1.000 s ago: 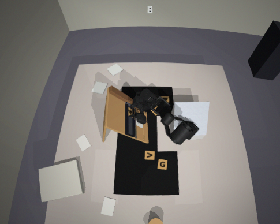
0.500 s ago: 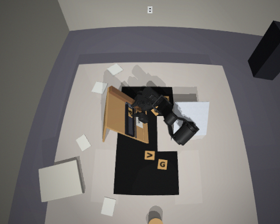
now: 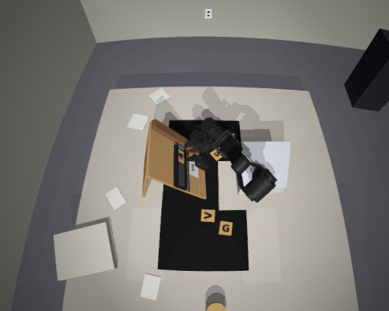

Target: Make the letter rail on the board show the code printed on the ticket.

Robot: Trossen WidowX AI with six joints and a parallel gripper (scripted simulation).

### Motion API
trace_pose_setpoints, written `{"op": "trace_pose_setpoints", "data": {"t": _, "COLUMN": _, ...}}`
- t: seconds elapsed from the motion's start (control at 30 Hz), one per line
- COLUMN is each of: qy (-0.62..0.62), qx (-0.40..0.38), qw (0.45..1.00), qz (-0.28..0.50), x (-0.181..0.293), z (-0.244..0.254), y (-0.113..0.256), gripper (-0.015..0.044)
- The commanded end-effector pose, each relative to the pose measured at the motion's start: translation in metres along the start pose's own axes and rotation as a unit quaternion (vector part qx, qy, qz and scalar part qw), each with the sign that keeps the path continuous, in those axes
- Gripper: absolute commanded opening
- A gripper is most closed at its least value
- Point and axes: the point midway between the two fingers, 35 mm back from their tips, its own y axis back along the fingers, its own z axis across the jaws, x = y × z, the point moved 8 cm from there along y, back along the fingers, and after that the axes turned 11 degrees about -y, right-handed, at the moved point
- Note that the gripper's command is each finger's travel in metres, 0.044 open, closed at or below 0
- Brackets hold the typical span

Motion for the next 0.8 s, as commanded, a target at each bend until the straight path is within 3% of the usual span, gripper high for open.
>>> {"op": "trace_pose_setpoints", "data": {"t": 0.0, "qy": 0.002, "qx": -0.002, "qw": 1.000, "qz": 0.000, "x": 0.000, "z": 0.000, "y": 0.003, "gripper": 0.0295}}
{"op": "trace_pose_setpoints", "data": {"t": 0.77, "qy": 0.002, "qx": -0.001, "qw": 1.000, "qz": 0.000, "x": 0.000, "z": 0.000, "y": 0.019, "gripper": 0.0295}}
